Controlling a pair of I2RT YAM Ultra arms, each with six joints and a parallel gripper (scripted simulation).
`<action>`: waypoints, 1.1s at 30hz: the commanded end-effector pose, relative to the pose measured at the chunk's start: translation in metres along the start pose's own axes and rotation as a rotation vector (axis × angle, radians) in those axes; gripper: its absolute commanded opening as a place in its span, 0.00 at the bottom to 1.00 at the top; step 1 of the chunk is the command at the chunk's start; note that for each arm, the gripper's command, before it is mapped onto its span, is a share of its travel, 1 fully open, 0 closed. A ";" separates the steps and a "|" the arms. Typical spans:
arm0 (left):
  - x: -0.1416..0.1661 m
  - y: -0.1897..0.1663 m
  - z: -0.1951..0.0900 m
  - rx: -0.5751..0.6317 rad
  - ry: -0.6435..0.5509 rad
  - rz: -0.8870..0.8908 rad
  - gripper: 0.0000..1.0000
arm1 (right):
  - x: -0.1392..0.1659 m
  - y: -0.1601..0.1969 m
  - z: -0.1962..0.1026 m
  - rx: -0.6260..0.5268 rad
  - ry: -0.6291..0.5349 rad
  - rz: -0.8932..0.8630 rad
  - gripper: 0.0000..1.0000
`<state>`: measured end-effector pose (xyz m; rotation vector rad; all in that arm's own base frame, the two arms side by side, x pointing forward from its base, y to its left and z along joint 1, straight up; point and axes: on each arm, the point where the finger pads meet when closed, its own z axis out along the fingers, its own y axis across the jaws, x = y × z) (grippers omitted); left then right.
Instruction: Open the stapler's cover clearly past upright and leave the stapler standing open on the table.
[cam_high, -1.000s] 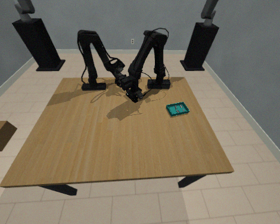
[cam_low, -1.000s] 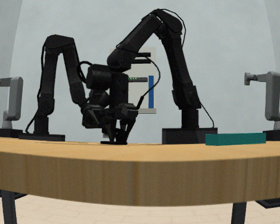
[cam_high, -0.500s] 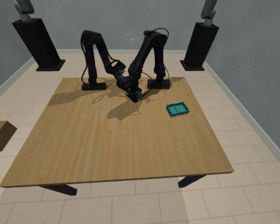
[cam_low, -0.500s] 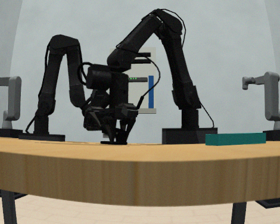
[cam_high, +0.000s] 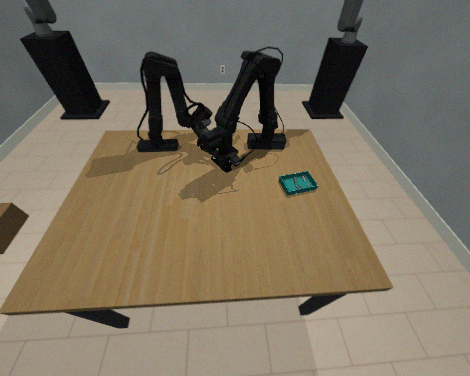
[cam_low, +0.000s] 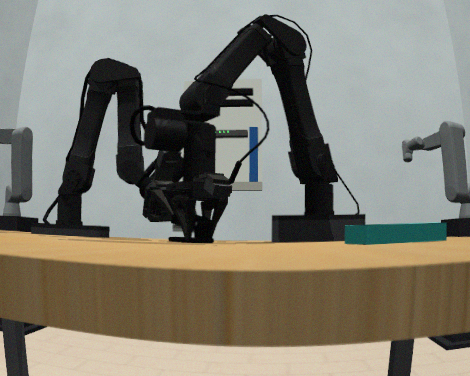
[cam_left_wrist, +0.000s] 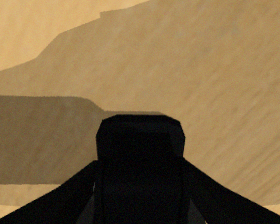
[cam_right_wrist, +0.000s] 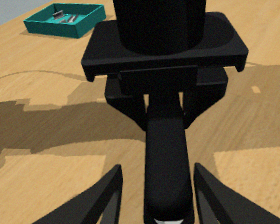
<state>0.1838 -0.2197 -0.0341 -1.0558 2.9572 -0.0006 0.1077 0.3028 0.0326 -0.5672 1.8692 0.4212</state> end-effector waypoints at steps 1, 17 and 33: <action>0.000 -0.001 -0.001 0.008 0.001 -0.005 0.33 | 0.002 -0.007 0.002 0.013 -0.003 -0.013 0.50; 0.000 -0.001 -0.001 0.008 0.001 -0.005 0.33 | 0.006 -0.012 -0.002 0.037 0.021 -0.077 0.50; 0.000 -0.001 -0.001 0.008 0.001 -0.005 0.33 | -0.017 -0.003 -0.040 0.056 0.129 -0.015 0.50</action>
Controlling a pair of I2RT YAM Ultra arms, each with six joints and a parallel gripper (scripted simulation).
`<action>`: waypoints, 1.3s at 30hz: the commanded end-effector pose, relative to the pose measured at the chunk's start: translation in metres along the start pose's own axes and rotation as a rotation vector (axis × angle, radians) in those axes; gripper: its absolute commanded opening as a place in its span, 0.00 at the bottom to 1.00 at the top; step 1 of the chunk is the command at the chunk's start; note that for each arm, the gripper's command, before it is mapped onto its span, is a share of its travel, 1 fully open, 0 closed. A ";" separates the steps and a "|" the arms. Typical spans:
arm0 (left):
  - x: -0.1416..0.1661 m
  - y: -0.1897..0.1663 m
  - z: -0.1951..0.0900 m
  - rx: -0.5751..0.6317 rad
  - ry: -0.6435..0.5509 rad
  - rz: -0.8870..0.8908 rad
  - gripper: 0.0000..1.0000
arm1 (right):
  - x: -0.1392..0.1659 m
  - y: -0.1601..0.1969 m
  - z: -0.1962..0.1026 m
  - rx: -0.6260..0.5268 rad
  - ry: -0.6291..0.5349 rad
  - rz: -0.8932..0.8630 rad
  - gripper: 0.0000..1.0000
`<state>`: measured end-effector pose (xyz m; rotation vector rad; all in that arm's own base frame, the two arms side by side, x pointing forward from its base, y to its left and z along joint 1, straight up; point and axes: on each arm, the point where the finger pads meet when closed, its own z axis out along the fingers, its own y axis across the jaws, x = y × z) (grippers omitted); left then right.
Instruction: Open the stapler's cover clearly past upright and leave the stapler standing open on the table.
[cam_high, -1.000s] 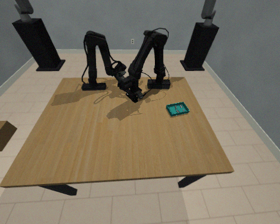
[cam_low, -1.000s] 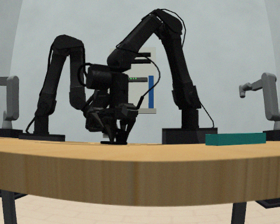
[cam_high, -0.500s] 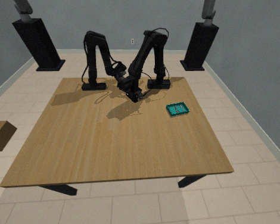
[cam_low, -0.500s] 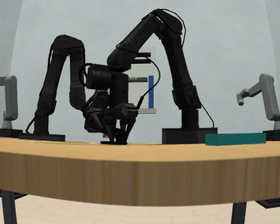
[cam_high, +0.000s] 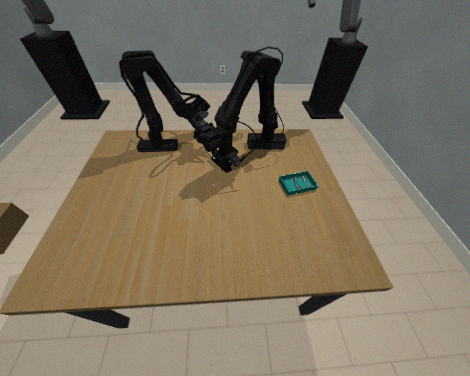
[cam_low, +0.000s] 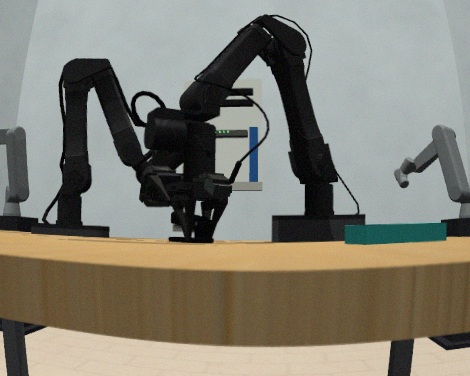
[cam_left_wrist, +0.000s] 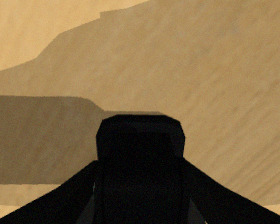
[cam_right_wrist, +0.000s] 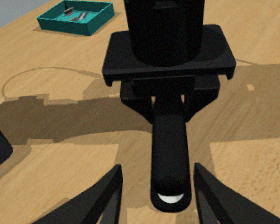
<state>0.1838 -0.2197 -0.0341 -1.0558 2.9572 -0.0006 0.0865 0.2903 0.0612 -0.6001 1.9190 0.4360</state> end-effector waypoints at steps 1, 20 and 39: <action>0.000 -0.001 -0.001 0.008 0.001 -0.005 0.33 | 0.002 -0.005 -0.007 0.083 0.074 -0.013 0.50; 0.000 -0.001 -0.001 0.008 0.001 -0.005 0.33 | 0.011 -0.004 -0.036 0.030 0.093 -0.005 0.50; 0.000 -0.001 -0.001 0.008 0.001 -0.005 0.33 | 0.008 0.003 -0.026 0.031 0.105 -0.001 0.50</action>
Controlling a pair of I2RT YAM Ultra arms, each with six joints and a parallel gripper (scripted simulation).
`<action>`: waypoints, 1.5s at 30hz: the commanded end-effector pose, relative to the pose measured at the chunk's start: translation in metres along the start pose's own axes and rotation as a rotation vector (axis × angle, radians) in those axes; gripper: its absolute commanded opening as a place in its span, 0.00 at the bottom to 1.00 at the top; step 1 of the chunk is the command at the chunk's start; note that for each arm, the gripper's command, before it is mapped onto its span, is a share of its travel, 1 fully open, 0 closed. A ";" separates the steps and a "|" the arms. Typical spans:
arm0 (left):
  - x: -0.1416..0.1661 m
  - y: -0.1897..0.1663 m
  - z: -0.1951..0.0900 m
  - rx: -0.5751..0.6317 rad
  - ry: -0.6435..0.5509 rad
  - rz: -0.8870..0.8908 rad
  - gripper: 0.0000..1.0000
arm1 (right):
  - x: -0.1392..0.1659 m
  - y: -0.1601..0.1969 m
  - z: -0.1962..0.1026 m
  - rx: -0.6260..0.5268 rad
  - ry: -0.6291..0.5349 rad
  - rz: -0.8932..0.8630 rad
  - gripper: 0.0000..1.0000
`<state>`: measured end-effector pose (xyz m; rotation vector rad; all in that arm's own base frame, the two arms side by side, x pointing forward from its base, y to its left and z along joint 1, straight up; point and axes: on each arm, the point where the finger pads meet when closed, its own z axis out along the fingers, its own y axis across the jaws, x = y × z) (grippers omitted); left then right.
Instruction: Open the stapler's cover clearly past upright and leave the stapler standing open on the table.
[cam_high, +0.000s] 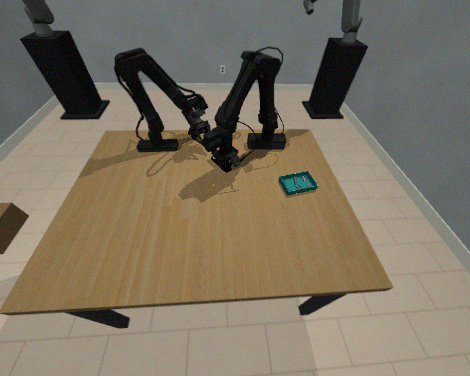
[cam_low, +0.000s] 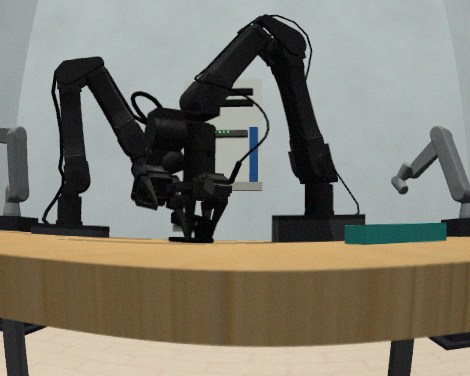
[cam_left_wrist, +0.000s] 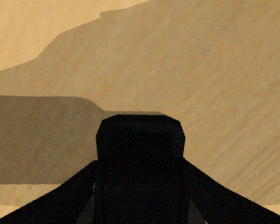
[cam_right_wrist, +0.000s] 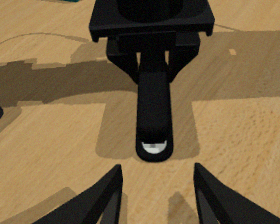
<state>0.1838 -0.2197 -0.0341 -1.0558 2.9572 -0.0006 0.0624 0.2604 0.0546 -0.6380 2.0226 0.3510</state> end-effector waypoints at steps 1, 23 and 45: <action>0.000 -0.001 -0.001 0.008 0.001 -0.005 0.33 | -0.014 0.014 0.005 -0.010 -0.011 0.027 0.50; 0.000 -0.001 -0.001 0.008 0.001 -0.005 0.33 | -0.011 0.009 0.036 -0.001 -0.006 0.009 0.50; 0.000 -0.001 -0.001 0.008 0.001 -0.005 0.33 | -0.012 0.009 0.066 -0.002 -0.007 0.009 0.50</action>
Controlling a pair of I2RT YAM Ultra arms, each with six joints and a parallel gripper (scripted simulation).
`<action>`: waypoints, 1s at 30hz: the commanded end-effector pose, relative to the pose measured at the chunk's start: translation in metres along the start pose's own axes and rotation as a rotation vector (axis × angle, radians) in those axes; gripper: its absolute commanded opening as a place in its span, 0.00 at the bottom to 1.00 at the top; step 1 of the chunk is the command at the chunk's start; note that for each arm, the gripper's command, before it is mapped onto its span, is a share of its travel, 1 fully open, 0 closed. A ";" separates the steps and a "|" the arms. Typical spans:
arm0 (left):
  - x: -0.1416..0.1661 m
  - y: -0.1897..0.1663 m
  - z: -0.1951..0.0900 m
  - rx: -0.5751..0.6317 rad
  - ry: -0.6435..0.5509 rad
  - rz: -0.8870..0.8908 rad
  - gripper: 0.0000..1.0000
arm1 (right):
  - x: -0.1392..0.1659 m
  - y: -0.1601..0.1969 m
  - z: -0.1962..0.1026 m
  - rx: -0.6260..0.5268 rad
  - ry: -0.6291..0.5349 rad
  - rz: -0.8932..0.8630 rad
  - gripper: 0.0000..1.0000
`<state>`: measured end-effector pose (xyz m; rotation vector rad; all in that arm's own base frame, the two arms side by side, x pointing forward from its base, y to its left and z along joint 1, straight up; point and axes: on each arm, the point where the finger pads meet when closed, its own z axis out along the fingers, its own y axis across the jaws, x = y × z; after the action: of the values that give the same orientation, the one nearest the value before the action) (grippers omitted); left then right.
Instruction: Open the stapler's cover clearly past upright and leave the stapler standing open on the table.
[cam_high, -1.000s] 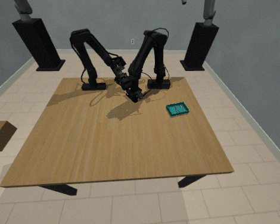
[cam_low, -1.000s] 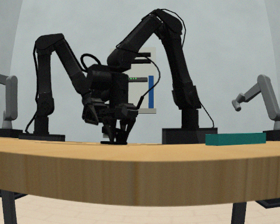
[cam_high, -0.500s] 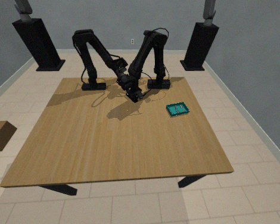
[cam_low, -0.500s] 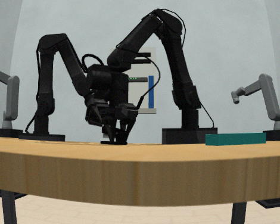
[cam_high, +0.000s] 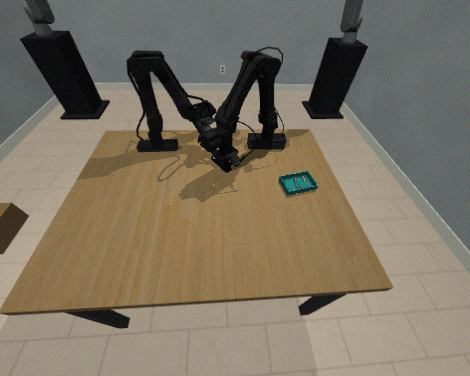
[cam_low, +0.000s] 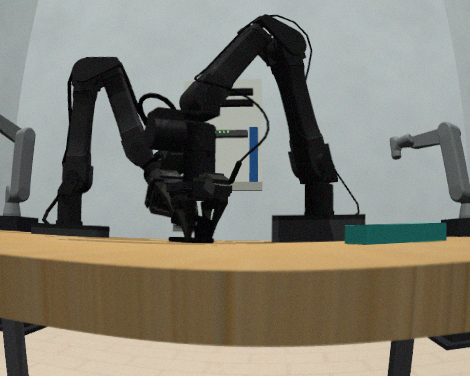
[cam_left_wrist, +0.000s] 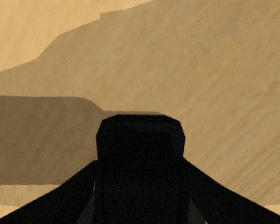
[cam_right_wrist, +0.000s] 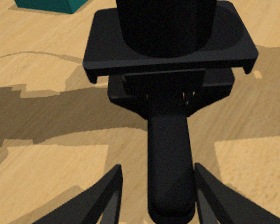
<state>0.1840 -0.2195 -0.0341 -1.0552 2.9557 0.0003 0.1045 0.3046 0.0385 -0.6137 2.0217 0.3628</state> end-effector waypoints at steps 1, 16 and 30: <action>0.000 -0.001 -0.001 0.008 0.003 -0.005 0.33 | 0.005 -0.004 0.007 -0.005 0.003 -0.011 0.50; 0.000 -0.001 -0.001 0.008 0.003 -0.005 0.33 | -0.019 0.027 -0.001 -0.084 -0.045 0.112 0.50; 0.000 -0.001 -0.001 0.008 0.003 -0.005 0.33 | -0.008 0.050 -0.045 -0.071 -0.177 0.170 0.50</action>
<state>0.1749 -0.2156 -0.0338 -1.0327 2.9958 0.0421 0.0562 0.3154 0.0563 -0.5299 1.9264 0.5278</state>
